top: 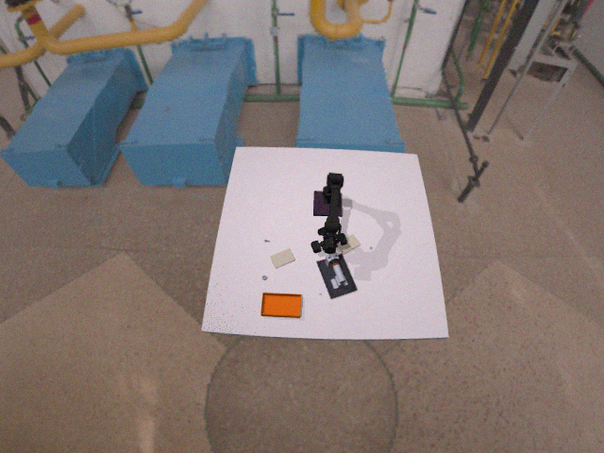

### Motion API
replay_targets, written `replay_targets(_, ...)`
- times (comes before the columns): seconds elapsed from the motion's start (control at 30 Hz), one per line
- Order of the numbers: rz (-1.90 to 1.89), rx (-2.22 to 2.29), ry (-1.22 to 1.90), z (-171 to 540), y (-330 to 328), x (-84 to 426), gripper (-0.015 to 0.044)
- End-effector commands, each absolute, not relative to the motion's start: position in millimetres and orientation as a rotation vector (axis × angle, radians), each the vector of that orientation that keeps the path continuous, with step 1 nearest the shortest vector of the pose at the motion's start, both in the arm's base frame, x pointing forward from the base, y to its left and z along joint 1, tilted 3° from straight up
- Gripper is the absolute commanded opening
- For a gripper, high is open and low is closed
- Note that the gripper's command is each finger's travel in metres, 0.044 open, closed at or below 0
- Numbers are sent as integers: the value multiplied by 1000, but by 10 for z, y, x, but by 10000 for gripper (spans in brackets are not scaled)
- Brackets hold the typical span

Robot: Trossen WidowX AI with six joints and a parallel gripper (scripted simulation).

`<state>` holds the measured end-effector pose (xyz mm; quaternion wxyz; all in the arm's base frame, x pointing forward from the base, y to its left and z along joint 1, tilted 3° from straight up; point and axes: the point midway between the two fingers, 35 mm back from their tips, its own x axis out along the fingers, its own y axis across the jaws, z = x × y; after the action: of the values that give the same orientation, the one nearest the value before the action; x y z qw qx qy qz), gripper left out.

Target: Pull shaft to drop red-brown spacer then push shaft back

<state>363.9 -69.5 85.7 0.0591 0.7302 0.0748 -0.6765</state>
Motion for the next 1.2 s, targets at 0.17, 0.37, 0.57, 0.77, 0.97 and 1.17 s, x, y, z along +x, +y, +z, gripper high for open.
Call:
replay_targets(0.17, -2048, 2208, 229, 858, -698, 3624, 0)
replay_targets(0.37, -2048, 2208, 229, 857, -700, 3617, 0)
replay_targets(0.57, -2048, 2207, 229, 856, -701, 3610, 0)
replay_targets(0.77, -2048, 2207, 229, 856, -702, 3603, 0)
replay_targets(0.97, -2048, 2207, 229, 855, -704, 3596, 0)
replay_targets(1.17, -2048, 2207, 229, 854, -705, 3589, 0)
